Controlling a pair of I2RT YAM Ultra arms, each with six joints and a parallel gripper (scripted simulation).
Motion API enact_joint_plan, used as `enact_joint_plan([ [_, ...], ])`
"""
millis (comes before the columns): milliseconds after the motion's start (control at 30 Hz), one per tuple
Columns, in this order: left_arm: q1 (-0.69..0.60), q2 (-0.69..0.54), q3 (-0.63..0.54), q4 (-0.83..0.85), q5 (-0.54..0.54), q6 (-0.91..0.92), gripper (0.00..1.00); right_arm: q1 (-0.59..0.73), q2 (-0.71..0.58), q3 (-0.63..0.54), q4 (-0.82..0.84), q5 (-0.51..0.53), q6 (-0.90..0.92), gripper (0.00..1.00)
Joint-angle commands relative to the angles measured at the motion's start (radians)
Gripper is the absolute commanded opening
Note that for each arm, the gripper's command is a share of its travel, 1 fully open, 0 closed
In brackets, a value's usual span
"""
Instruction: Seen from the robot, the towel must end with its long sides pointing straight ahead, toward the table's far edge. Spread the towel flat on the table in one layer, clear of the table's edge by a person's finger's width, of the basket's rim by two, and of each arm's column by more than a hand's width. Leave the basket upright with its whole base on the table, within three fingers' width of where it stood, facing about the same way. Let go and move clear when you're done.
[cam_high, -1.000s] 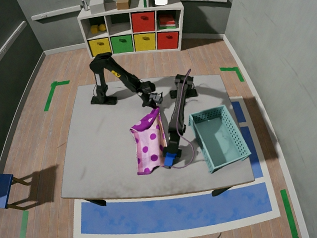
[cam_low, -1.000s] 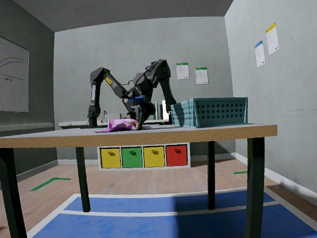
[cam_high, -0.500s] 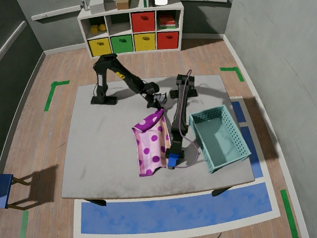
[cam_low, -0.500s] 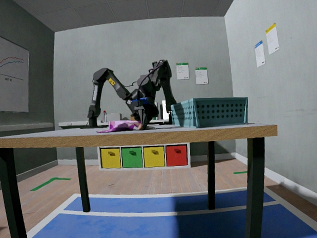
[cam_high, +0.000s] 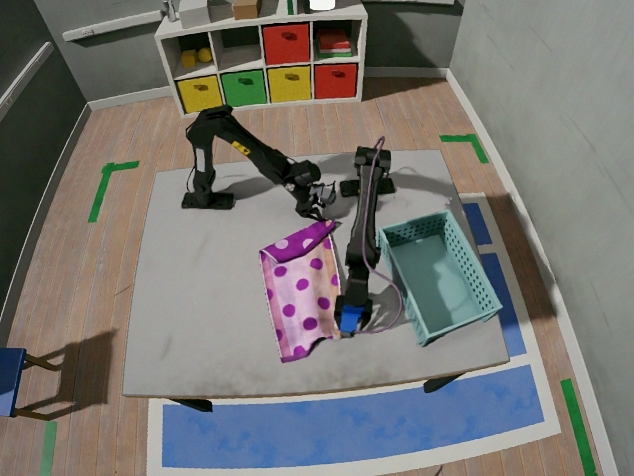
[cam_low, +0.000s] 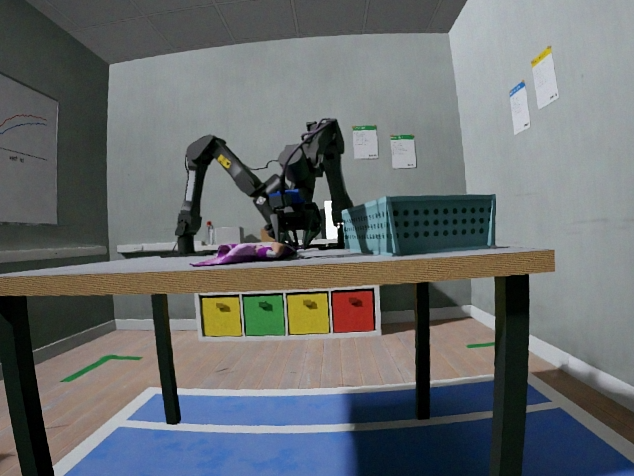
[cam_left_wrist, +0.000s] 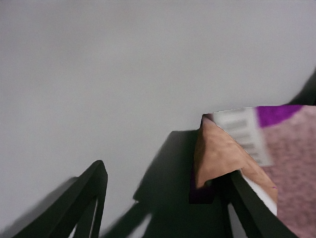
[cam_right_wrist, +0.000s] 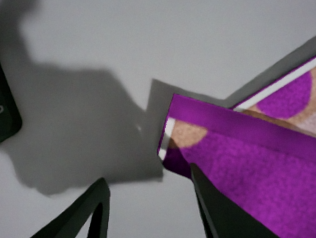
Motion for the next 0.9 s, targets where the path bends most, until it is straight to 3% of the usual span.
enact_joint_plan([
  [0,-0.002,-0.036,0.041,-0.031,-0.004,-0.009,0.64,-0.004,-0.041,0.046,-0.036,-0.006,0.001,0.64],
  [267,-0.002,-0.096,0.143,-0.186,-0.004,-0.008,0.64,-0.004,-0.132,0.147,-0.22,-0.006,0.001,0.64],
  [400,-0.002,-0.057,0.157,-0.201,-0.004,-0.008,0.64,-0.004,-0.107,0.16,-0.238,-0.006,0.002,0.64],
  [600,-0.043,-0.038,0.226,-0.251,-0.002,-0.008,0.64,-0.026,-0.2,0.079,-0.272,-0.004,0.003,0.64],
  [733,-0.109,0.005,0.369,-0.34,0.0,-0.007,0.64,-0.062,-0.347,0.0,-0.343,-0.001,0.006,0.64],
  [867,-0.139,0.019,0.414,-0.339,0.001,-0.008,0.64,-0.084,-0.427,-0.028,-0.394,-0.001,0.005,0.64],
])
